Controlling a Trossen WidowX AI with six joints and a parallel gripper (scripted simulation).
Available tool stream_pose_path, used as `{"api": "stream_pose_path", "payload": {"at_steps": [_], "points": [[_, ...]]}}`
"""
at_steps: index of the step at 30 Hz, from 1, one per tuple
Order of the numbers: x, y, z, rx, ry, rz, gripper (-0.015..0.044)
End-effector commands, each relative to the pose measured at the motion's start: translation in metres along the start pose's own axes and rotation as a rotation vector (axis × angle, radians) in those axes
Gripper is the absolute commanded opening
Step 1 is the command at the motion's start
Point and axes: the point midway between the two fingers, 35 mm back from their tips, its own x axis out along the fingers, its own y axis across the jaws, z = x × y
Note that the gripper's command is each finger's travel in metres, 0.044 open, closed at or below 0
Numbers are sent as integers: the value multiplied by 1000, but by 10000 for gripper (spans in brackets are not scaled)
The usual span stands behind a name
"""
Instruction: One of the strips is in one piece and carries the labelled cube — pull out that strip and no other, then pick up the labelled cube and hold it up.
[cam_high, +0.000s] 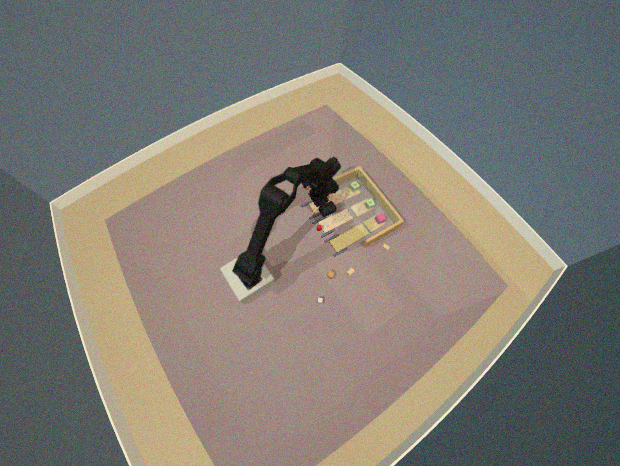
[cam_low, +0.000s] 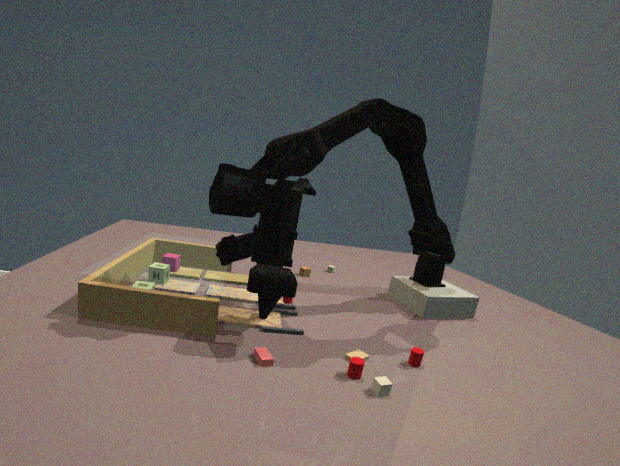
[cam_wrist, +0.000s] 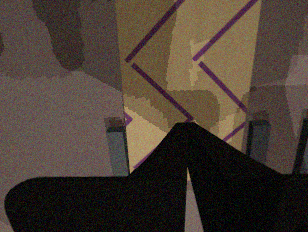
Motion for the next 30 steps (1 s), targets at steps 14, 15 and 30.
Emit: {"api": "stream_pose_path", "payload": {"at_steps": [14,15,30], "points": [[6,-1,-28,2,17,-3,0],[6,-2,-30,2,17,-3,0],[7,-2,-53,2,19,-3,0]]}}
